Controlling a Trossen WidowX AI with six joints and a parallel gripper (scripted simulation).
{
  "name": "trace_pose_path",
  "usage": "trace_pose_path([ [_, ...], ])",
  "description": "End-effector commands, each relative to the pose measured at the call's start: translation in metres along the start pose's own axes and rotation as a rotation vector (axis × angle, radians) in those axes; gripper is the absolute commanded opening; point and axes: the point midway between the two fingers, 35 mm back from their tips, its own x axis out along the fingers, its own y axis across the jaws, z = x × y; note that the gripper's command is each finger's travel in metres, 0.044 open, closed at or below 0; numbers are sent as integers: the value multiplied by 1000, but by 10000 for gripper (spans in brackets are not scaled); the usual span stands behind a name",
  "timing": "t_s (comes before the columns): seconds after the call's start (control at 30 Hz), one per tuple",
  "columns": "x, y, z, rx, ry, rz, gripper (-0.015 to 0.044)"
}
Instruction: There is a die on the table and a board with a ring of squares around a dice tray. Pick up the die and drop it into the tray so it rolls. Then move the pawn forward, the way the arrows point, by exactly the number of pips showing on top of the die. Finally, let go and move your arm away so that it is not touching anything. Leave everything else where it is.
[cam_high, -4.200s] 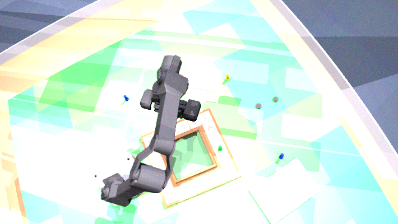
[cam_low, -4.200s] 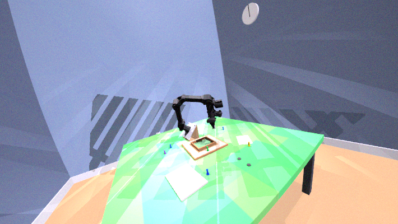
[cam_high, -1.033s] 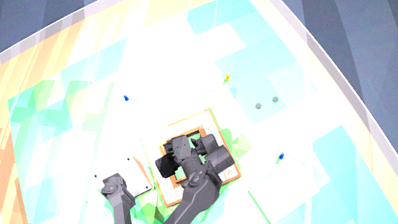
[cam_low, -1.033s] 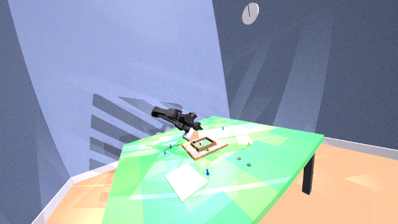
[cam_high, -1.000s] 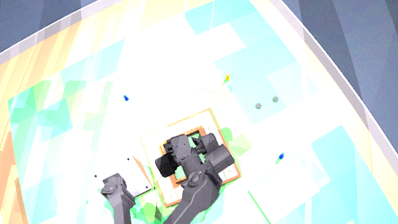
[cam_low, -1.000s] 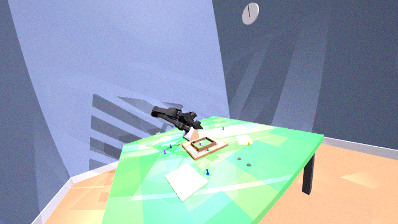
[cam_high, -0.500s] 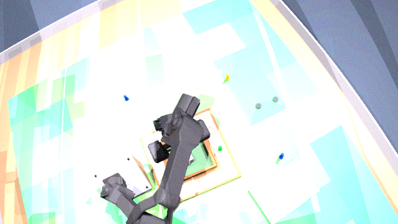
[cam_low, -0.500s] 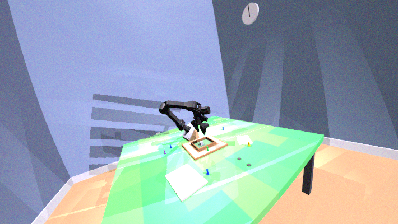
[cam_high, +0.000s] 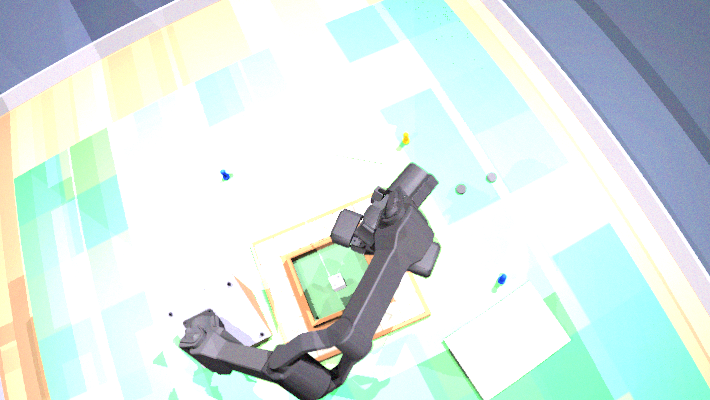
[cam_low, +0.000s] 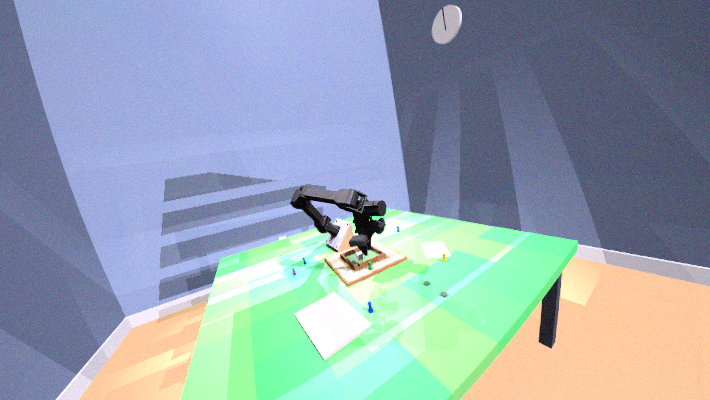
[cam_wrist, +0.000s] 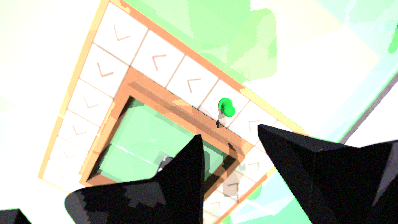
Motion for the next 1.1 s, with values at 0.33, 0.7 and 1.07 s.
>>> trace_pose_path([
  [0.33,19,-9,4,74,10,-9,200],
  [0.7,32,-9,4,74,10,-7,200],
  [1.07,50,-9,4,74,10,-9,200],
])
